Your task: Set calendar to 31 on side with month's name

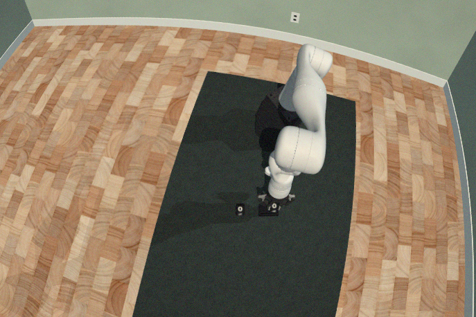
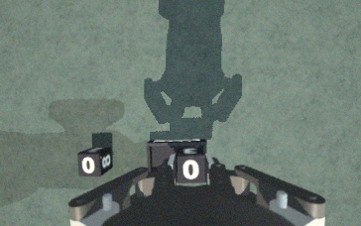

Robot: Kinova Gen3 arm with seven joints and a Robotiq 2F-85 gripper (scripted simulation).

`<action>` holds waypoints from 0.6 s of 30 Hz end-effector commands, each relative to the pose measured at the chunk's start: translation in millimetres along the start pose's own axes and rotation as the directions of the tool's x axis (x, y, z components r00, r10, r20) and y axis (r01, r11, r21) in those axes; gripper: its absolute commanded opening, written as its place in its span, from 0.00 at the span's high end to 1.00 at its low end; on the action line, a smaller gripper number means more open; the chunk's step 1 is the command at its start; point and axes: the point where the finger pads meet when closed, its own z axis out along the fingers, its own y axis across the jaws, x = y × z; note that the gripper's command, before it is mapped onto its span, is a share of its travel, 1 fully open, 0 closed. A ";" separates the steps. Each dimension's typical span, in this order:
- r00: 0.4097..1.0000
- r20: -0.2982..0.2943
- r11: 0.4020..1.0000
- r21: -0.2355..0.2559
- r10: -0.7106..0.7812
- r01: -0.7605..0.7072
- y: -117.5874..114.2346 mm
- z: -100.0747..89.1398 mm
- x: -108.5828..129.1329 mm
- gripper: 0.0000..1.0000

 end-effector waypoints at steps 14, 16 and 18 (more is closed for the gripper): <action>1.000 0.001 1.000 0.000 0.000 0.000 -0.2 3.1 -0.4 0.74; 1.000 0.001 1.000 0.000 0.000 0.000 -0.2 3.6 -0.4 0.74; 1.000 0.001 1.000 0.000 0.000 0.000 -0.2 4.1 -0.4 0.74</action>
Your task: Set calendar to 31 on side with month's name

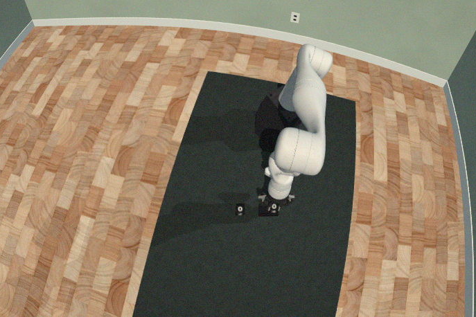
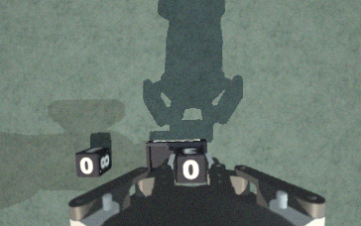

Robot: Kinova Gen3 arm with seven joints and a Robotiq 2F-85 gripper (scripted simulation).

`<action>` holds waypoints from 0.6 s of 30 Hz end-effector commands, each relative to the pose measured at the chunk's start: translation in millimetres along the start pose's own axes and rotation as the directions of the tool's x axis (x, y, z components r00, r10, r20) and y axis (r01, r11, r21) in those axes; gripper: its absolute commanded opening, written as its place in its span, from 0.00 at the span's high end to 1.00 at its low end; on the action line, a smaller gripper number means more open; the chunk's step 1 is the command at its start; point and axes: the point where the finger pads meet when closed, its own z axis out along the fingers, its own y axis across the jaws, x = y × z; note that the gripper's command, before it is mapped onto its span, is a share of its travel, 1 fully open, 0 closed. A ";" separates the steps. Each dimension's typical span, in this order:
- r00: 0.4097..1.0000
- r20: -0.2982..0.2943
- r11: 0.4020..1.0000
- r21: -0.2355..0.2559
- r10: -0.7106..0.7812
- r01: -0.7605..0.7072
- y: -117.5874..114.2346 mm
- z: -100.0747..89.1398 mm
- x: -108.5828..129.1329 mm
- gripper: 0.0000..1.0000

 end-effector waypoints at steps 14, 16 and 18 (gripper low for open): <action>1.000 0.000 1.000 0.000 0.000 0.000 0.0 5.7 0.2 0.74; 1.000 0.000 1.000 0.000 0.000 0.000 0.0 5.7 0.2 0.74; 1.000 0.000 1.000 0.000 0.000 0.000 0.0 5.9 0.2 0.74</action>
